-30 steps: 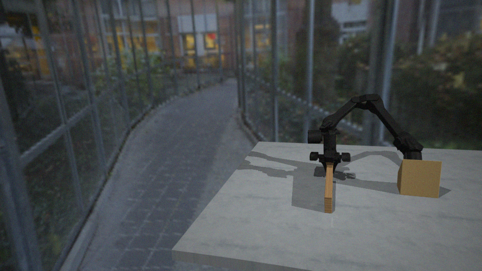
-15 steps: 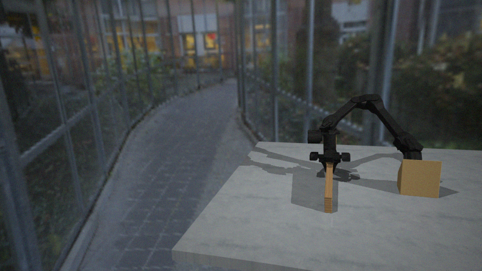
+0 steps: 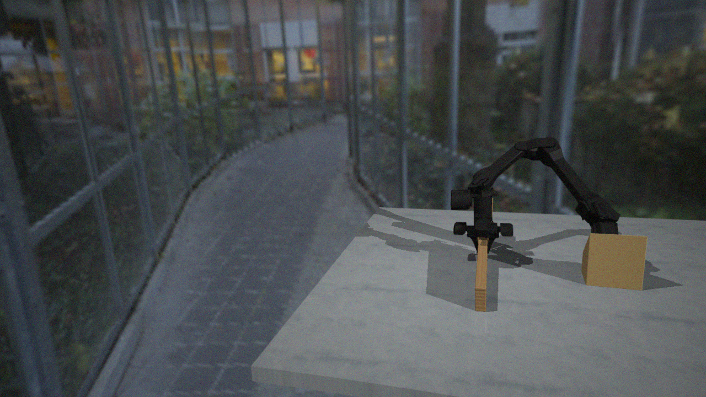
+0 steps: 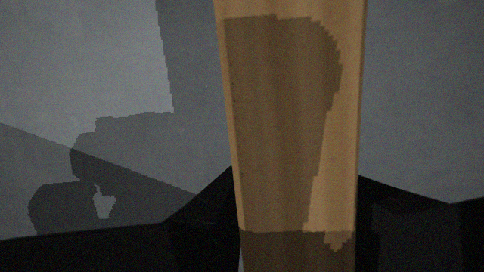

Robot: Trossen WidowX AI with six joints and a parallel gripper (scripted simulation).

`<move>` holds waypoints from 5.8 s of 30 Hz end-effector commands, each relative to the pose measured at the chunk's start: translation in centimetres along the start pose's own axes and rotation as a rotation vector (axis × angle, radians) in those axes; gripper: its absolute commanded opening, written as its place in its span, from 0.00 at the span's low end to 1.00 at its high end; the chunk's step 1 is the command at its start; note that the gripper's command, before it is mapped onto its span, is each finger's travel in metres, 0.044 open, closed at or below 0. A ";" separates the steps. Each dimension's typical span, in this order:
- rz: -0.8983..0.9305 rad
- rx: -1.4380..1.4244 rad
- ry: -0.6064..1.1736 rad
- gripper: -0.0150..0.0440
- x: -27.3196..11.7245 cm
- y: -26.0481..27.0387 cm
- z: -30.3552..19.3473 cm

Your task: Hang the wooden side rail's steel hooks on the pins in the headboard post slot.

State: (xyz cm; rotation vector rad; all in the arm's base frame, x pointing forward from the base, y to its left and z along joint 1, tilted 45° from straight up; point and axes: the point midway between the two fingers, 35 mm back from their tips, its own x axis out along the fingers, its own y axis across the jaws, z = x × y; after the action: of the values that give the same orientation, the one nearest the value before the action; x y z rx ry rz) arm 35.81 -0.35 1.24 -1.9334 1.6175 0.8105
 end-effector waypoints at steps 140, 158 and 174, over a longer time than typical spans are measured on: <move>-0.020 0.003 -0.001 0.25 -0.6 -0.4 -1.7; -0.020 0.003 -0.001 0.25 -0.6 -0.1 -1.9; -0.020 0.003 -0.001 0.25 -0.4 -0.1 -2.1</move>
State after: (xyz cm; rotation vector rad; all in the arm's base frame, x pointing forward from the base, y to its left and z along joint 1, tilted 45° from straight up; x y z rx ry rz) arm 36.00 -1.70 2.53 -1.9341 1.6127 0.8101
